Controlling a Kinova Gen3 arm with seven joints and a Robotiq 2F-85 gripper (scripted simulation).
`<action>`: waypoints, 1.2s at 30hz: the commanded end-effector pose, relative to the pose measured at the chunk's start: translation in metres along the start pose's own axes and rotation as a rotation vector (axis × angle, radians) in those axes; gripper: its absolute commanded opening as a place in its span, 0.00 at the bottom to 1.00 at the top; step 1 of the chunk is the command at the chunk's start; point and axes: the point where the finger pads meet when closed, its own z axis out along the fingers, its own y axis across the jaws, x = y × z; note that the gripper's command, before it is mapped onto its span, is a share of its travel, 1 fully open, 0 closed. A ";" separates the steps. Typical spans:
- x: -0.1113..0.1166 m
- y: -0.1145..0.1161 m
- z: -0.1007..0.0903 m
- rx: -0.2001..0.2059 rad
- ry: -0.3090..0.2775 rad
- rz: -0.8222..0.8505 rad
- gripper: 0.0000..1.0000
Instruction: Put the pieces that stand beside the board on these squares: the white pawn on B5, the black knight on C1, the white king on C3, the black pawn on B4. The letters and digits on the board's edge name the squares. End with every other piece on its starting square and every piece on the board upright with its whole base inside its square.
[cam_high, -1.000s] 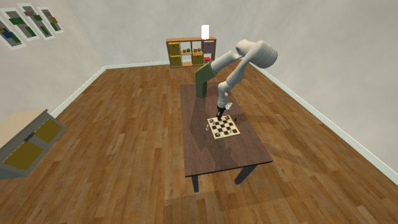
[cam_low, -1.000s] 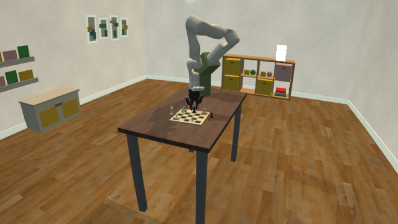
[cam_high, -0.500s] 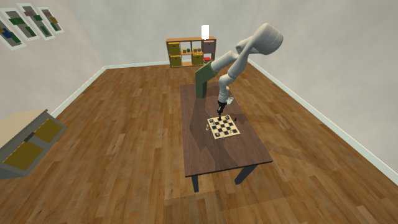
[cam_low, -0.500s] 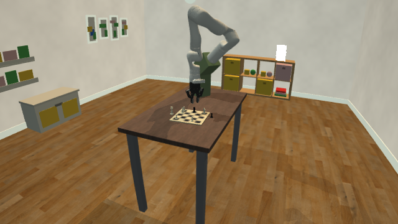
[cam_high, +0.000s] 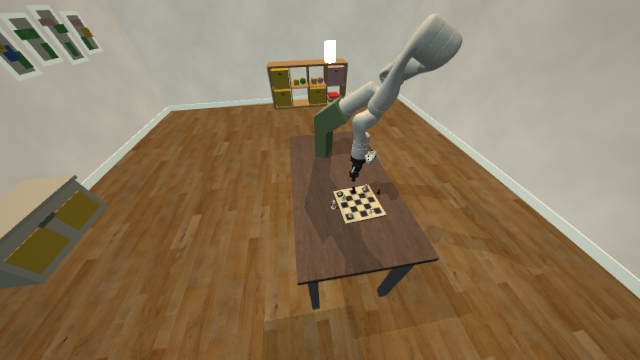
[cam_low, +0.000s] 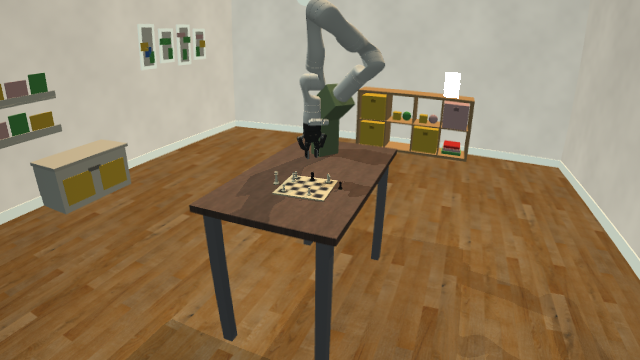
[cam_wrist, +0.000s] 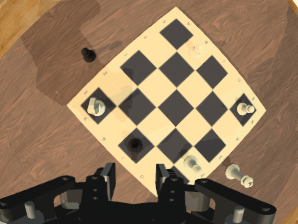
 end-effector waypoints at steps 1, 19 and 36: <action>0.000 0.000 -0.003 0.000 0.000 0.004 1.00; 0.000 0.000 -0.003 0.000 0.000 0.004 1.00; -0.004 0.011 -0.002 -0.021 -0.012 0.079 1.00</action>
